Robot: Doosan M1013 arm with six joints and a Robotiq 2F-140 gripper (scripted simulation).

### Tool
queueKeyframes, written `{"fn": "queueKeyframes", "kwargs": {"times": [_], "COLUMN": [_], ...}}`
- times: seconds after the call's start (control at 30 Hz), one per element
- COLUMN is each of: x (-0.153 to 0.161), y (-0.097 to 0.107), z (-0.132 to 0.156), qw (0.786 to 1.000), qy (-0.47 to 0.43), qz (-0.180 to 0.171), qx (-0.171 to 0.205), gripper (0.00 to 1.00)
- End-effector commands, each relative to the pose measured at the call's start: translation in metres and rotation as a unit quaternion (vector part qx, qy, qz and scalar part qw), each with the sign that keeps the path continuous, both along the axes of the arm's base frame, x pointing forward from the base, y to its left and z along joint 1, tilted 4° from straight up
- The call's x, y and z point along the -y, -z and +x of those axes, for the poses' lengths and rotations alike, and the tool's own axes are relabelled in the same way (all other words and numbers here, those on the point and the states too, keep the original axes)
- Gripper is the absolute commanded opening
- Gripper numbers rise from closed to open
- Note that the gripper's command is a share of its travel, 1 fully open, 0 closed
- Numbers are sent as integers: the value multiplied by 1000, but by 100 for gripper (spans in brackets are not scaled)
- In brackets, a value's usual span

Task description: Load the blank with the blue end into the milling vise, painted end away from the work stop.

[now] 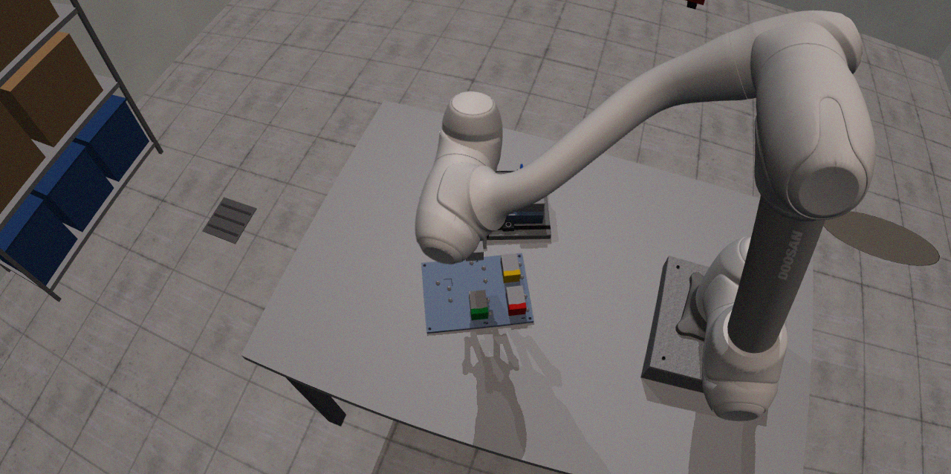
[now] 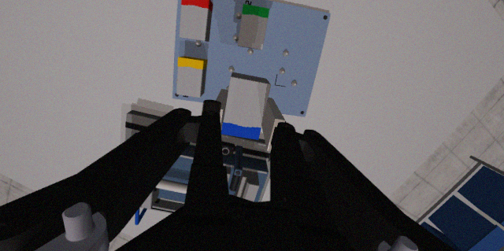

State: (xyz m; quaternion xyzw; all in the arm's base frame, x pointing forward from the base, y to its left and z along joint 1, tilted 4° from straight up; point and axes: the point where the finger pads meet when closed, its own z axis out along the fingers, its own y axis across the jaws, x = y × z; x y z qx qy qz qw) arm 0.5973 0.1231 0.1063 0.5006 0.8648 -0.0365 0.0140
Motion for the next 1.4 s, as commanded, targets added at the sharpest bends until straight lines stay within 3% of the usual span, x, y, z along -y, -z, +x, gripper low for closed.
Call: {"fn": "queueKeyframes", "kwargs": {"times": [0.0,0.27,1.37], "x": [0,0,83], "y": [0,1,-2], "z": [0,0,51], "qw": [1000,1000,1000], "qy": [11,30,30], "qz": [0,0,0], "qx": [1,2,2], "gripper": [0,0,0]}}
